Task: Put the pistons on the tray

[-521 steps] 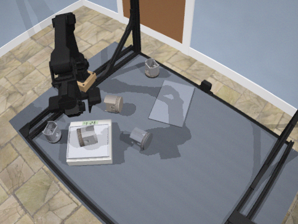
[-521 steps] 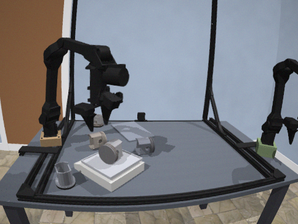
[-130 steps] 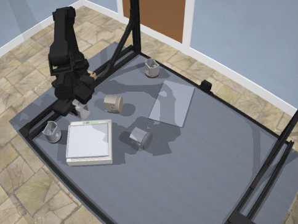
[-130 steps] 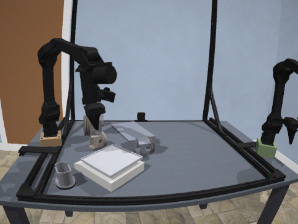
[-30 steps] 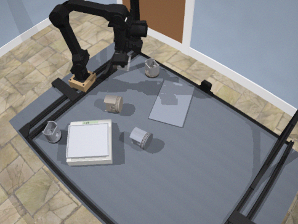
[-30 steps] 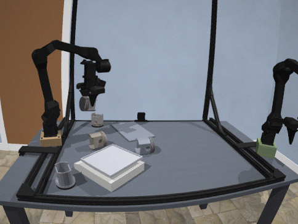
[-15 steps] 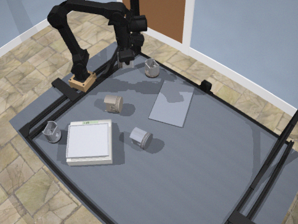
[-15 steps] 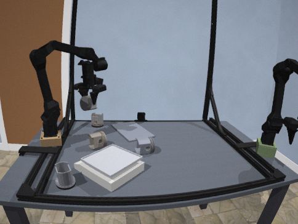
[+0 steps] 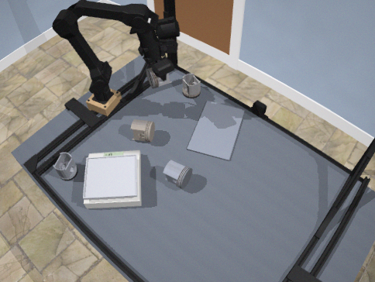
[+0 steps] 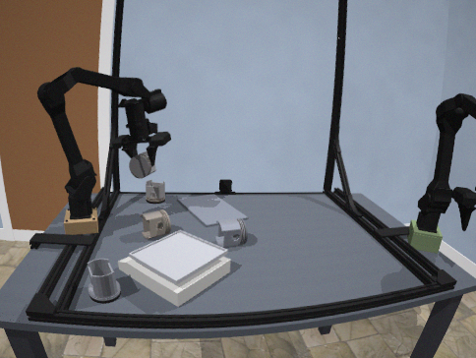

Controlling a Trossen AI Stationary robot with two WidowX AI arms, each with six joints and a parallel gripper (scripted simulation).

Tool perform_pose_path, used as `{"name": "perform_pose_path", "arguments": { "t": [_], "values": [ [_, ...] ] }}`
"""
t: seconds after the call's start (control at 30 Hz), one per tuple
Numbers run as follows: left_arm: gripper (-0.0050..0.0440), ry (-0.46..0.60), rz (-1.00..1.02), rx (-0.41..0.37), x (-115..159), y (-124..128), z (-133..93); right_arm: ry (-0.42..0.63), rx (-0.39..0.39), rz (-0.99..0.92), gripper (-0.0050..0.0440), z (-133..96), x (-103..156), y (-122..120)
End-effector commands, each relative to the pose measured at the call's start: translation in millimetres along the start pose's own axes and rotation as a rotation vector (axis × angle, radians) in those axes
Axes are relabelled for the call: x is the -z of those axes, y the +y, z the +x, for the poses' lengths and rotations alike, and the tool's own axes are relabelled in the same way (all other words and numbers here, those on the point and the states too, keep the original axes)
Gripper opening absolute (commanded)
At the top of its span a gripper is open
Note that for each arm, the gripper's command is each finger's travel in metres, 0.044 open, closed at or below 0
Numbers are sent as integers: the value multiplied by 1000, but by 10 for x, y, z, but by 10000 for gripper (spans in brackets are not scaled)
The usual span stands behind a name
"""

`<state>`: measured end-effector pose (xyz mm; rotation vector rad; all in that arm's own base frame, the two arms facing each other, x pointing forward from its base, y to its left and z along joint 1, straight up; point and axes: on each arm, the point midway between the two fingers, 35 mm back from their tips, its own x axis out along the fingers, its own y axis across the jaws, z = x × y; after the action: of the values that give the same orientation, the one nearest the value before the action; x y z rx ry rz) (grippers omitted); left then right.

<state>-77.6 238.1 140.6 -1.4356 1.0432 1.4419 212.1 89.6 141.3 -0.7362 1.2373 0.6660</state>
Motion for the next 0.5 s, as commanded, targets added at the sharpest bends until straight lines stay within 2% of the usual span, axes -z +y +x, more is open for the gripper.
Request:
{"name": "perform_pose_path", "arguments": {
  "t": [0.0,0.47],
  "values": [
    [440,2,3,3,4,-4,1,-20,9,-35,158,28,4,3],
    [440,2,3,3,4,-4,1,-20,9,-35,158,227,20,17]
  ]
}}
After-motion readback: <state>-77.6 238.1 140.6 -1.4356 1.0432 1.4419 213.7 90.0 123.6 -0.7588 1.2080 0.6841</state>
